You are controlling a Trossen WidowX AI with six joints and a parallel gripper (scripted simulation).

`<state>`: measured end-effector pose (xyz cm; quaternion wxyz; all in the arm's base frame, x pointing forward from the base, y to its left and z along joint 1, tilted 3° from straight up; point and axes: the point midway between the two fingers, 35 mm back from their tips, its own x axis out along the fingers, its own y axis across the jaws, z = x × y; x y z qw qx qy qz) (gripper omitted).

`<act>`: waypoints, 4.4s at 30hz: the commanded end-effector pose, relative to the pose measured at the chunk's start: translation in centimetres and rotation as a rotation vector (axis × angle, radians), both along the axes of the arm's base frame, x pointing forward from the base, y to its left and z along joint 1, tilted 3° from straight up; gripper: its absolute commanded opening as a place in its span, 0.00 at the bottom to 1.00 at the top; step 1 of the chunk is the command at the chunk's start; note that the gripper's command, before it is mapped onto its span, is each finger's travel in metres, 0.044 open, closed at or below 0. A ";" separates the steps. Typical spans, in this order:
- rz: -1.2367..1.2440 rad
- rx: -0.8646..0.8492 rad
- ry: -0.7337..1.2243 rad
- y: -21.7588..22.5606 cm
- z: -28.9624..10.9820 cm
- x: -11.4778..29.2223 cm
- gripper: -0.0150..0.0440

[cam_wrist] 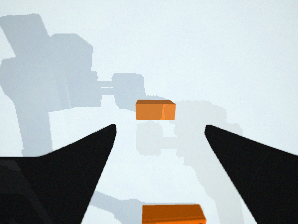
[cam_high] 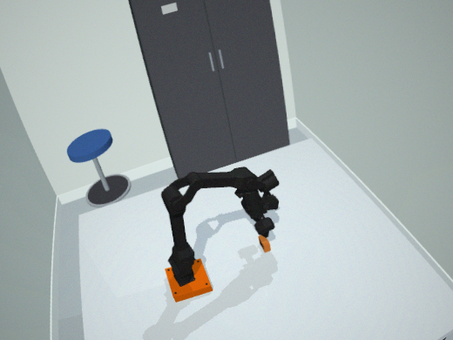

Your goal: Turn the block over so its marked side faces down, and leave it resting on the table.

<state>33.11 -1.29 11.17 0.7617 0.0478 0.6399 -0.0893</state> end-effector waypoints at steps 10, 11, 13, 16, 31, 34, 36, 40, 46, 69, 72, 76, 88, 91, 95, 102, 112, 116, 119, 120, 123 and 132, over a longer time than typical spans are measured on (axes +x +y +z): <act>-0.006 0.035 0.110 -0.2 -2.5 0.6 1.00; -0.006 0.035 0.110 -0.2 -2.7 0.6 1.00; -0.006 0.035 0.110 -0.2 -2.7 0.6 1.00; -0.006 0.035 0.110 -0.3 -3.7 0.7 1.00; -0.006 0.035 0.110 -0.4 -5.9 0.8 1.00; -0.006 0.035 0.110 -0.4 -6.4 0.8 1.00; -0.006 0.035 0.110 -0.4 -6.7 0.8 1.00; -0.006 0.035 0.110 -0.4 -7.3 0.8 1.00; -0.006 0.035 0.110 -0.4 -7.4 0.8 0.82; -0.006 0.035 0.110 -0.4 -7.4 0.8 0.53; -0.006 0.035 0.110 -0.4 -6.3 0.8 0.40; -0.006 0.035 0.110 -0.3 -4.4 0.7 0.25; 0.005 0.004 -0.022 -0.3 -5.2 1.0 0.25; 0.008 -0.006 -0.068 -0.3 -5.4 1.0 0.25; 0.011 -0.020 -0.130 -0.3 -5.6 1.0 0.25; 0.015 -0.042 -0.239 -0.2 -5.8 0.9 0.25; 0.016 -0.070 -0.395 -0.2 -5.9 0.5 0.25; 0.015 -0.080 -0.455 -0.2 -5.9 0.2 0.25; 0.015 -0.082 -0.465 -0.2 -5.9 0.1 0.25; 0.015 -0.082 -0.467 -0.2 -5.9 0.2 0.25; 0.018 -0.088 -0.496 -0.2 -6.5 0.7 0.25; 0.029 -0.111 -0.608 -0.2 -8.5 2.1 0.25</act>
